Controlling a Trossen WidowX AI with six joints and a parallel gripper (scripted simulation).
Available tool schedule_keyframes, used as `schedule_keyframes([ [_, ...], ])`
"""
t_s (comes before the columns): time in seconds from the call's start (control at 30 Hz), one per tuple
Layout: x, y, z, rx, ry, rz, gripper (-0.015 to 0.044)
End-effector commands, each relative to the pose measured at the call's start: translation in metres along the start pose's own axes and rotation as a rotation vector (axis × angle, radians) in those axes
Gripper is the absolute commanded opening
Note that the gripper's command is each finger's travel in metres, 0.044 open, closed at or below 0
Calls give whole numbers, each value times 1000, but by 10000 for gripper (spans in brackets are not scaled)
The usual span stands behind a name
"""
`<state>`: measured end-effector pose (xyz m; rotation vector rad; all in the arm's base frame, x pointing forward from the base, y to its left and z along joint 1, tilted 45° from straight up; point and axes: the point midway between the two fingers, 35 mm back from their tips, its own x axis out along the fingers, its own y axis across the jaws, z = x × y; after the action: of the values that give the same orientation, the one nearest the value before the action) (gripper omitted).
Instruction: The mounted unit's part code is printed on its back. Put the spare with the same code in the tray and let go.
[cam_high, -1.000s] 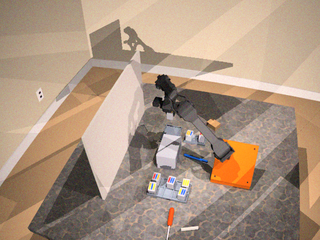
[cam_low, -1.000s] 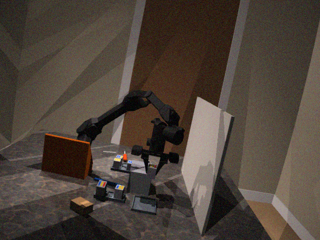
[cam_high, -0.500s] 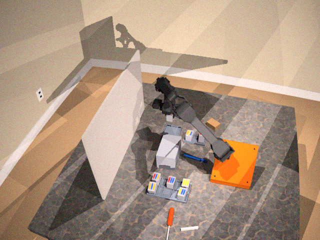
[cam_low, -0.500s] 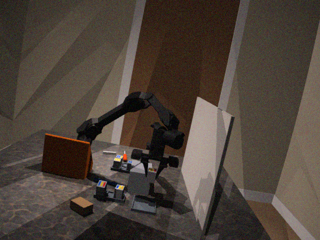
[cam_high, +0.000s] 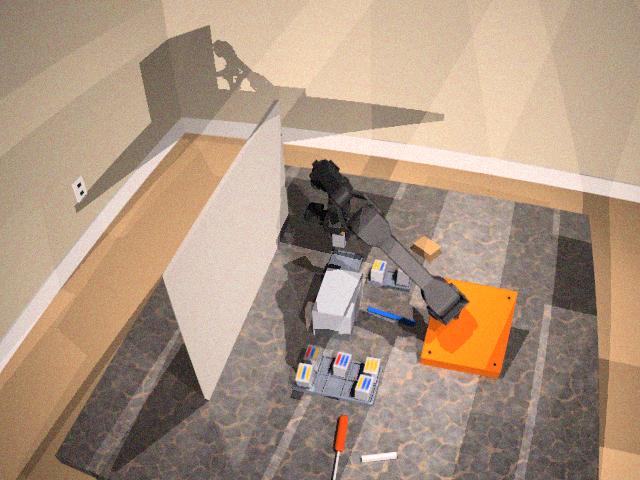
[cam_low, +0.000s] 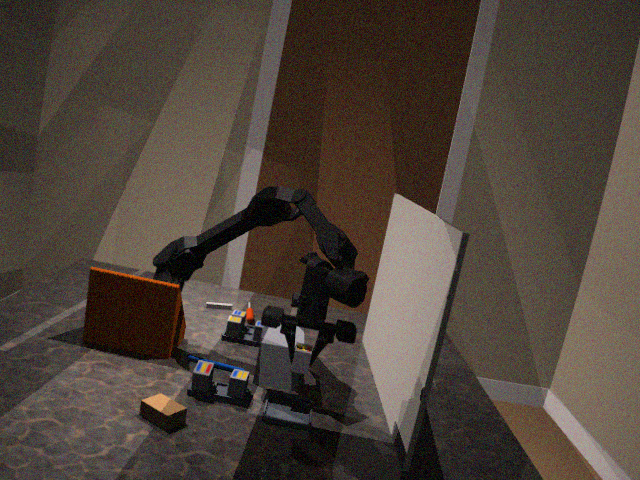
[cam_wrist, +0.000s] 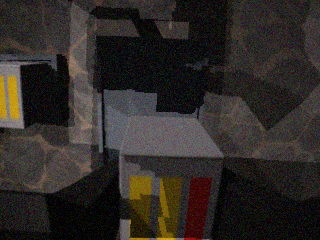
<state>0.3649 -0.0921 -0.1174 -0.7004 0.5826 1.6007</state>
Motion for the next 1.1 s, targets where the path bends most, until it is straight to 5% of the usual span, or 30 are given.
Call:
schedule_keyframes([
  [0.0, 3, -1, -1, 6, -2, -9, 0],
  [1.07, 38, -1, 0, 5, -3, -10, 0],
])
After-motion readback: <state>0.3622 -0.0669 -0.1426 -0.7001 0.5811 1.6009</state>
